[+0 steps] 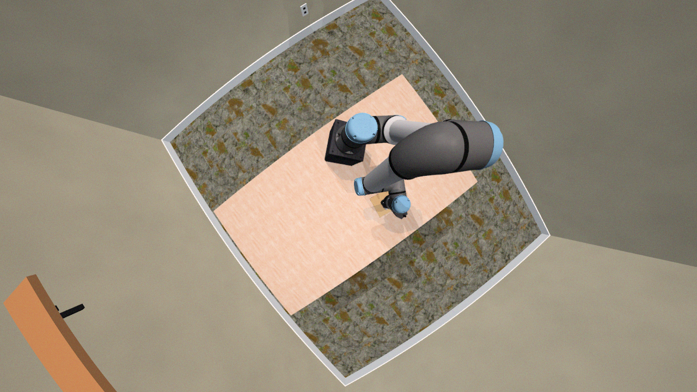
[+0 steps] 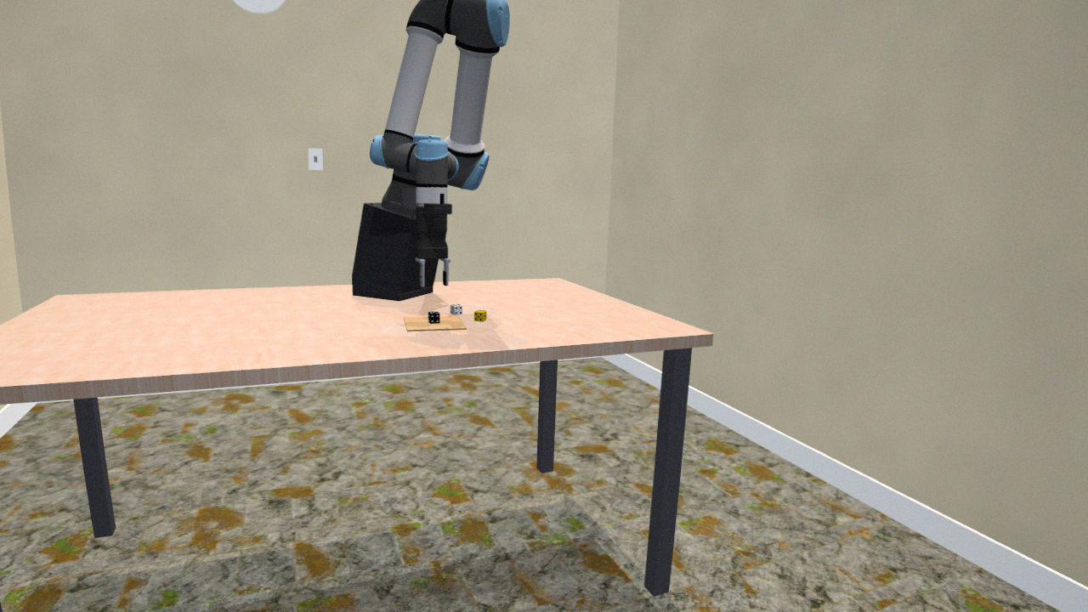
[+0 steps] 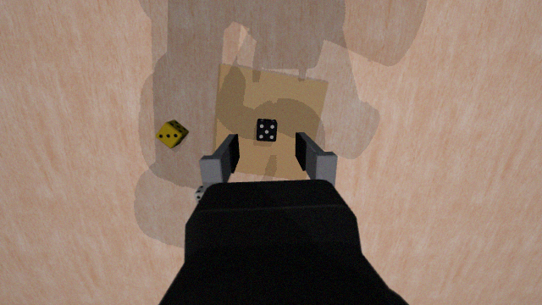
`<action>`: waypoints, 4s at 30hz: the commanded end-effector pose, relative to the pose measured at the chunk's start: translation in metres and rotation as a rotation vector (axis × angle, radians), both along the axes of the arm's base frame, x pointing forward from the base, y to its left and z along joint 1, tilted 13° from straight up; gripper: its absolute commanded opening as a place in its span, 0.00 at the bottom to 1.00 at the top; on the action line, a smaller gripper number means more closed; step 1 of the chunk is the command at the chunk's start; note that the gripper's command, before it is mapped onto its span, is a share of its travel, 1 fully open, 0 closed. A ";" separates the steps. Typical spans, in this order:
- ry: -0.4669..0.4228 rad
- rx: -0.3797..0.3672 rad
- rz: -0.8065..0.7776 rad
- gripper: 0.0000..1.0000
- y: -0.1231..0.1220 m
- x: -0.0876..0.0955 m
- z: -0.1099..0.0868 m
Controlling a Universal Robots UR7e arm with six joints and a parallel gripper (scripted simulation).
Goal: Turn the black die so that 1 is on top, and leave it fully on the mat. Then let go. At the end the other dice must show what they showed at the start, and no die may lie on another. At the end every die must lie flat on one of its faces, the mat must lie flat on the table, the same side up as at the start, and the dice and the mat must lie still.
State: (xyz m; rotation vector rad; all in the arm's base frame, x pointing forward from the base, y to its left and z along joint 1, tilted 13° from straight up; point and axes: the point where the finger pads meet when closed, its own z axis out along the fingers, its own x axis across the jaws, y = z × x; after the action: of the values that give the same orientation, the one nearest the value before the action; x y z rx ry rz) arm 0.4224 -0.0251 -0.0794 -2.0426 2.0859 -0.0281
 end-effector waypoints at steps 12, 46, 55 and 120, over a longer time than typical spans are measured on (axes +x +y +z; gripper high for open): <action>-0.055 -0.065 0.372 1.00 0.003 0.004 0.000; -0.198 -0.240 1.364 1.00 0.002 0.001 -0.006; -0.208 -0.253 1.440 1.00 0.001 0.000 -0.007; -0.210 -0.254 1.446 0.79 0.003 0.003 -0.021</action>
State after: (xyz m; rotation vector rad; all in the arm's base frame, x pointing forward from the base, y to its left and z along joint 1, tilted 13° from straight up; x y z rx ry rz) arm 0.4241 -0.0225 -0.0969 -2.9757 0.1616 -0.2459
